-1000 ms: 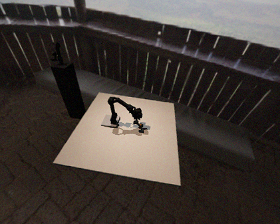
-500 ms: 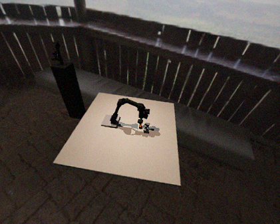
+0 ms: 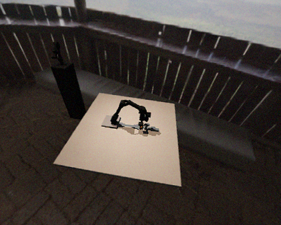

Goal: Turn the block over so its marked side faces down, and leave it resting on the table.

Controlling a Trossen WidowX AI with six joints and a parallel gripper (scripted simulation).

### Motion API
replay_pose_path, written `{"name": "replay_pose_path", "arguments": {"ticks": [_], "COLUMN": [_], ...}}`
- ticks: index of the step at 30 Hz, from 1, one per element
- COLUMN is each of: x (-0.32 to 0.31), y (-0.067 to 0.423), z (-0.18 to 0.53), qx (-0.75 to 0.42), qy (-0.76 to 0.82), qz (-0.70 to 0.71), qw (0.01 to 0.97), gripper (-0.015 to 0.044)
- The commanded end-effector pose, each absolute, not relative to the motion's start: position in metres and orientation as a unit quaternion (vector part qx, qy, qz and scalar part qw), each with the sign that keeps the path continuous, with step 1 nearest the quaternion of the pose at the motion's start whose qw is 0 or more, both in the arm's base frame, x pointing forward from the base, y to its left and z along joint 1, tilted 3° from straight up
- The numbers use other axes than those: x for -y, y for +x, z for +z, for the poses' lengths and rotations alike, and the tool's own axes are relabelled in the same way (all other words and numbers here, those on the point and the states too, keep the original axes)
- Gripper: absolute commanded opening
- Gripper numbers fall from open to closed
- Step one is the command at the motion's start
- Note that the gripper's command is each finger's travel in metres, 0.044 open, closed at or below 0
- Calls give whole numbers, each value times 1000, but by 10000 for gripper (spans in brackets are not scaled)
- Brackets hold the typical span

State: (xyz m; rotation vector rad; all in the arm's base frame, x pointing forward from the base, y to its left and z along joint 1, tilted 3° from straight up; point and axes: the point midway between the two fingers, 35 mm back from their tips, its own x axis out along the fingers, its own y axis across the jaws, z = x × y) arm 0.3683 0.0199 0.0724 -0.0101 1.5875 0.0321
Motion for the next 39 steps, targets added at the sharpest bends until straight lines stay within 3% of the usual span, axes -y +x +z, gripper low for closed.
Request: {"name": "replay_pose_path", "arguments": {"ticks": [1,26,32,39], "x": [-21,-21,-21,-21], "y": [369,369,369,369], "z": [62,28,28,28], "qx": [-710,-710,-710,-710], "qy": [-4,-4,-4,-4], "qz": [17,17,17,17], "qw": [704,704,704,704], "gripper": [440,440,282,236]}}
